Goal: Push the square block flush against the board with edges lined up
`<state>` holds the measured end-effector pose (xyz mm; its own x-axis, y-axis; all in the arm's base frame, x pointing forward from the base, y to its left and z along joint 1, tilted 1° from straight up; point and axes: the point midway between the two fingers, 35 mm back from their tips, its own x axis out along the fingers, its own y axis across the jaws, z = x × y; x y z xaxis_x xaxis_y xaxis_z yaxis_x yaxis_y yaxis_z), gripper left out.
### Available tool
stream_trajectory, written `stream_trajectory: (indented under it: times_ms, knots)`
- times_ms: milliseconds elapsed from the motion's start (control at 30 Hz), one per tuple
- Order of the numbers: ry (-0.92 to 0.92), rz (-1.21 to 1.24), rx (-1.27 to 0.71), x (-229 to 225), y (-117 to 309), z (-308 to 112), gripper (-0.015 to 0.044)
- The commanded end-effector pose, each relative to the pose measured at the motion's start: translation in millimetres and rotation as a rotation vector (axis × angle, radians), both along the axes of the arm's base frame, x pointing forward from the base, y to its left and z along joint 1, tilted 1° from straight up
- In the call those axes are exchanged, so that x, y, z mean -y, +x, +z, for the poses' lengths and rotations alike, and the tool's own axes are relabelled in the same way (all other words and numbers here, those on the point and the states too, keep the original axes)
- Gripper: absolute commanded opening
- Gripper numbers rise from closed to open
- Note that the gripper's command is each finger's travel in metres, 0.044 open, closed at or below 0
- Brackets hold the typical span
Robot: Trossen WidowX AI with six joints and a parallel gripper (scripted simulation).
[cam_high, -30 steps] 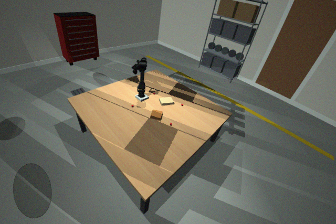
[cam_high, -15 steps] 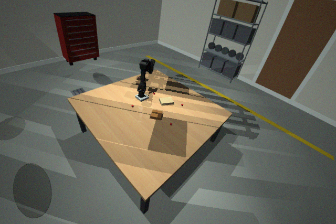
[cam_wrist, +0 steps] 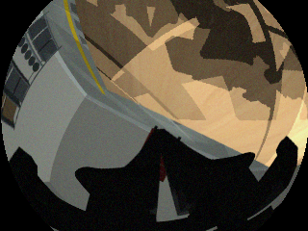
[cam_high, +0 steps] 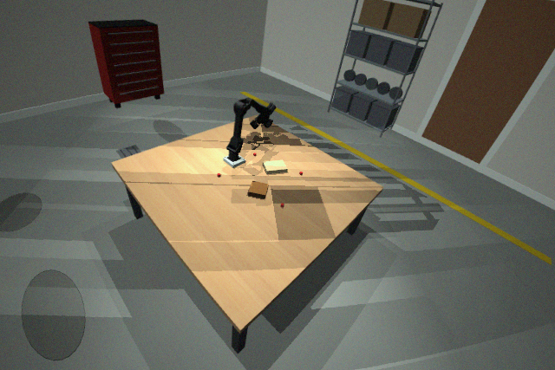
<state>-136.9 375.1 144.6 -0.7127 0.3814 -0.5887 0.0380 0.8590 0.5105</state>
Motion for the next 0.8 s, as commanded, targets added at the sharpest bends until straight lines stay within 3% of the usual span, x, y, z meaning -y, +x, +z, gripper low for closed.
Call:
stream_trajectory:
  times_ms: [0,400,767]
  knots:
    - [0.009,-0.094,0.05,-17.9,43.2,-1.8,0.0]
    - [-0.002,-0.417,0.271,-31.9,228.4,-13.8,0.0]
    - [-0.14,-0.7,0.463,44.4,402.8,-28.0,0.0]
